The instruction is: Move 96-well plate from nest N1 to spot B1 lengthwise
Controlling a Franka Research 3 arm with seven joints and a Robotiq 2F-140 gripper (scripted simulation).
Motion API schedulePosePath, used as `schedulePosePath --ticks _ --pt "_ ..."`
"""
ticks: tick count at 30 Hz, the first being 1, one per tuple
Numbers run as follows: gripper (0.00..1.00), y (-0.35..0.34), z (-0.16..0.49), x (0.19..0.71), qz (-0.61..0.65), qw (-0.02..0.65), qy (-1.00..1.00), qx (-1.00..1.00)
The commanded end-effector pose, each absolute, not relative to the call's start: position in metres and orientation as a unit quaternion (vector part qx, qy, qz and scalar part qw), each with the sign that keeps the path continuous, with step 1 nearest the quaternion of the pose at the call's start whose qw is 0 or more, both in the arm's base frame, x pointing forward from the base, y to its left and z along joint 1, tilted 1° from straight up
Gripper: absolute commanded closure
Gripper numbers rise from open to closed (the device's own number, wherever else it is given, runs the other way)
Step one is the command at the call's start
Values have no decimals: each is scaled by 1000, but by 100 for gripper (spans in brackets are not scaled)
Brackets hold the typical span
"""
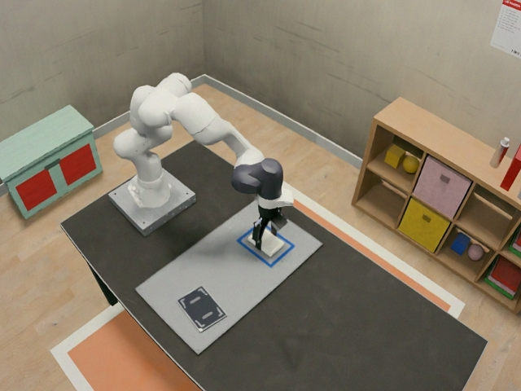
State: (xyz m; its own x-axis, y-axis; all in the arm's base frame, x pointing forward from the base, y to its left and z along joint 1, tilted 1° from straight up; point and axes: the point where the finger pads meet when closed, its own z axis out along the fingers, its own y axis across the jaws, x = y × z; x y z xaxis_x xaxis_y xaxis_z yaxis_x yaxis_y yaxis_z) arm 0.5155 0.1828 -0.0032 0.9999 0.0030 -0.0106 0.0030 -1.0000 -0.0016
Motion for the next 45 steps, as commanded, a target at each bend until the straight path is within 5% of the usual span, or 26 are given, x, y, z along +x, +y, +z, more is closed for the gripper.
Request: schedulePosePath --ticks 1,45 --pt "40 183 -5 515 5 1 -1 -1000" --pt "40 183 -11 515 5 1 -1 -1000"
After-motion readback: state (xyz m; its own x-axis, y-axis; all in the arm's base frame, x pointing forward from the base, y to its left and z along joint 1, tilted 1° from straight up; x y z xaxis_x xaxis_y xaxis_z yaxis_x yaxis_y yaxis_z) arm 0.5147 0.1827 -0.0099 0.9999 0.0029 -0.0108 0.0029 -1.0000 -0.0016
